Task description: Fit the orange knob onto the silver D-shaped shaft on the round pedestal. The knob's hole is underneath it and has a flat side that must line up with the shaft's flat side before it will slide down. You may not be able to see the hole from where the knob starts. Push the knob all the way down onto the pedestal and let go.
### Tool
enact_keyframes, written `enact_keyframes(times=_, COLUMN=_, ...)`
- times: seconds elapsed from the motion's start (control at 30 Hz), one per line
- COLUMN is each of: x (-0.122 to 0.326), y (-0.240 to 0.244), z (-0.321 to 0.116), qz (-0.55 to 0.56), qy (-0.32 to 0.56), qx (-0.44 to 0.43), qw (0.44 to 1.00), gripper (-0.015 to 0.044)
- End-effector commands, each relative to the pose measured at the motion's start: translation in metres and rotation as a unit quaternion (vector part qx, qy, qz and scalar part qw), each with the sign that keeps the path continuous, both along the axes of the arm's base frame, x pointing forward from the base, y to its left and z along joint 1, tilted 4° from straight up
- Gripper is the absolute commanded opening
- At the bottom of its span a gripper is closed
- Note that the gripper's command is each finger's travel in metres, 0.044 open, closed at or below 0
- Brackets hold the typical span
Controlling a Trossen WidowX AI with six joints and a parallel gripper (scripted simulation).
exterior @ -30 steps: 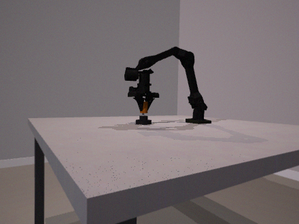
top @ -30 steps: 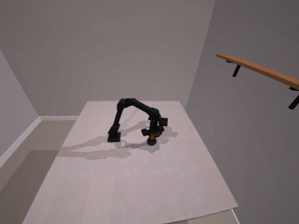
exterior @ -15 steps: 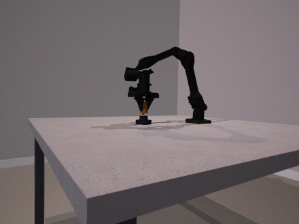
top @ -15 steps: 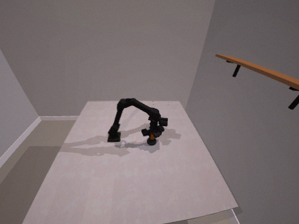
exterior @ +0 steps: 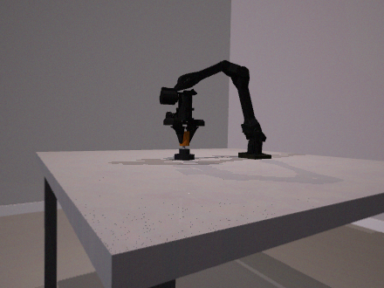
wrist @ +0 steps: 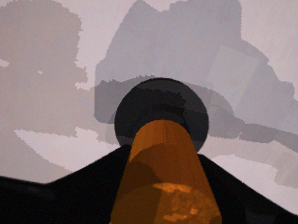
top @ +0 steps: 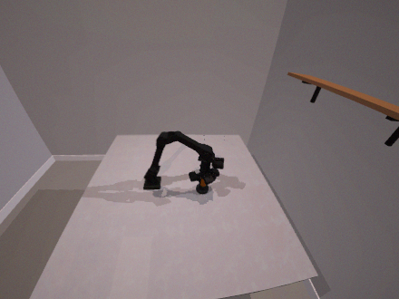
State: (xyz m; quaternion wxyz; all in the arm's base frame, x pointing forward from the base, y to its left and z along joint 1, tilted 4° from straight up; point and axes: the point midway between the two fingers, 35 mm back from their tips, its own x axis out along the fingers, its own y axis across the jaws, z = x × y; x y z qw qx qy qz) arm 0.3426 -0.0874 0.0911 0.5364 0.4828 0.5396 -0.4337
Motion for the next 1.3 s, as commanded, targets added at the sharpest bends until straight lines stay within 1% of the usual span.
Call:
enact_keyframes(times=0.0, x=0.001, y=0.000, z=-0.003, qz=0.000, qy=-0.002, qx=0.001, qw=1.000, gripper=0.0000)
enact_keyframes(times=0.8, x=0.000, y=0.002, z=-0.015, qz=0.000, qy=-0.002, qx=0.001, qw=1.000, gripper=0.0000)
enact_keyframes(times=1.13, x=0.000, y=0.001, z=-0.013, qz=0.001, qy=-0.002, qx=0.000, qw=1.000, gripper=0.0000)
enact_keyframes(times=1.27, x=0.000, y=0.001, z=-0.013, qz=0.001, qy=-0.002, qx=0.000, qw=1.000, gripper=0.0105)
